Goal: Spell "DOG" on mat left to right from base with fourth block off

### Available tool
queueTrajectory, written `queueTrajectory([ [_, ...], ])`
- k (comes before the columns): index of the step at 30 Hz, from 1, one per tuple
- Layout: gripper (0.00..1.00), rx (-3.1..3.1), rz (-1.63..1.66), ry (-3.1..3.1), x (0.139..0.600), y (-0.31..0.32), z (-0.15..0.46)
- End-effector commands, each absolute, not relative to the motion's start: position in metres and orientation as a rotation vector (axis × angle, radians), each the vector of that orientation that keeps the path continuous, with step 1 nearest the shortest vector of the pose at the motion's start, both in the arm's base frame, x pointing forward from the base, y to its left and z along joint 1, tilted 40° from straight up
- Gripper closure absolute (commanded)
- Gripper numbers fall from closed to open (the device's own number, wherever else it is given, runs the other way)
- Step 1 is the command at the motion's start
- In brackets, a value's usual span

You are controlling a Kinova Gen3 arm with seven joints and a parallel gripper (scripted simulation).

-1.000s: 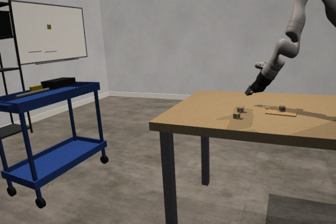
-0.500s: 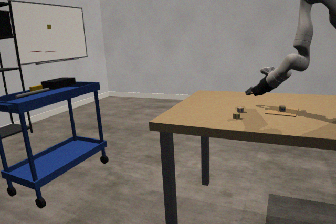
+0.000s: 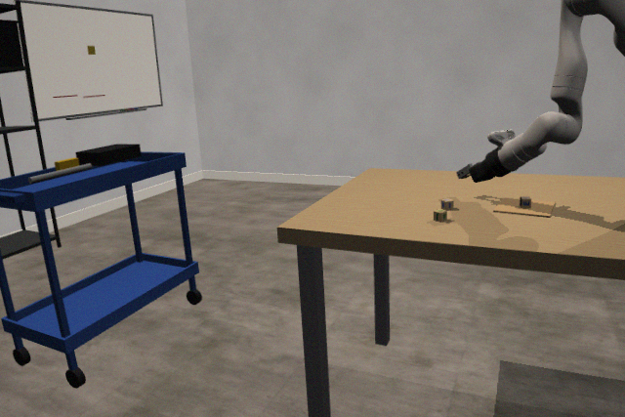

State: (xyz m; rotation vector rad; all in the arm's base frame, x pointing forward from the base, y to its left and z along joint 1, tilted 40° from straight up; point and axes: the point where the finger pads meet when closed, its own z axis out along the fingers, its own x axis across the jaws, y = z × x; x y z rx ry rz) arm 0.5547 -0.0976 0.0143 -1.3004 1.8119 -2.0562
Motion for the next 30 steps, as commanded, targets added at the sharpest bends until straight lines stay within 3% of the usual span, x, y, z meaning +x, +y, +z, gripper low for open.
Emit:
queueTrajectory([
  [1,0.51,-1.302,-2.058,1.809,0.555,-0.097,0.014],
  [30,0.51,-1.302,-2.058,1.809,0.553,-0.129,-0.023],
])
